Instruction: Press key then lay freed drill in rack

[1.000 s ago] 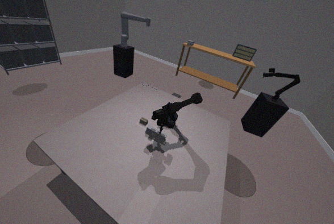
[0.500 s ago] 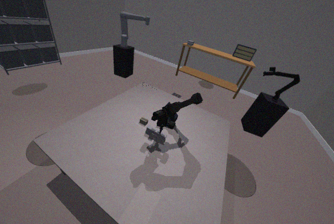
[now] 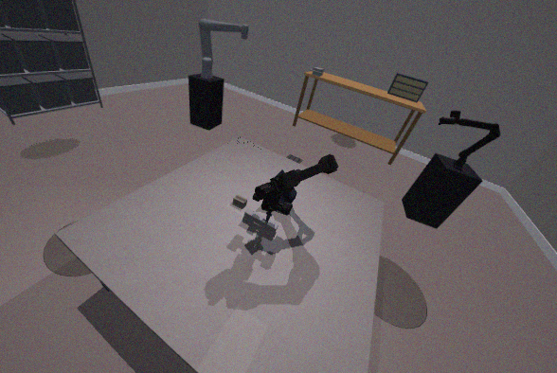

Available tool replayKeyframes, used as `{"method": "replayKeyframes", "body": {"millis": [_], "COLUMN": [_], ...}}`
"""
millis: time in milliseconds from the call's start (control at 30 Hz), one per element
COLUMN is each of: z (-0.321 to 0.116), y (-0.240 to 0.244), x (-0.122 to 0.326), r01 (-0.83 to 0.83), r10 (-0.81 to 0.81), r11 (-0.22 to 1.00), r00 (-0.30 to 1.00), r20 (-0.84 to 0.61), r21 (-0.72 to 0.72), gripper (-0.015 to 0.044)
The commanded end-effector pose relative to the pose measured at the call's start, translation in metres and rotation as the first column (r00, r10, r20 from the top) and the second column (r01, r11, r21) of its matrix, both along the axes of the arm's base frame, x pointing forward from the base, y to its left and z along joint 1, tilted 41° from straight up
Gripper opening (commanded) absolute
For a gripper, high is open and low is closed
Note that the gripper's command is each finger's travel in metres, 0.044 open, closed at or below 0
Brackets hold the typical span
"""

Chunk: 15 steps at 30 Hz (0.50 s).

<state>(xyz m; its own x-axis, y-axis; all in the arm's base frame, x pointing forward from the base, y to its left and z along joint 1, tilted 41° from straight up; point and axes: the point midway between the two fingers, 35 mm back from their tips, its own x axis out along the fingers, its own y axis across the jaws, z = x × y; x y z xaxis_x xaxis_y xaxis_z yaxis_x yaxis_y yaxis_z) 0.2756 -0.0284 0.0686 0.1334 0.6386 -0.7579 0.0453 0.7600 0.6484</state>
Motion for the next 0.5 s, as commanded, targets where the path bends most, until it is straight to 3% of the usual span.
{"method": "replayKeyframes", "body": {"millis": [0,467], "z": [-0.0001,-0.0003], "y": [0.0022,0.0018], "x": [-0.0029,-0.0091], "r01": [-0.003,-0.003], "r10": [0.003,0.003], "r11": [1.000,1.000], "r00": [1.000,1.000], "r20": [-0.006,-0.007], "r21": [0.008,0.008], "gripper": [0.0000,0.0000]}}
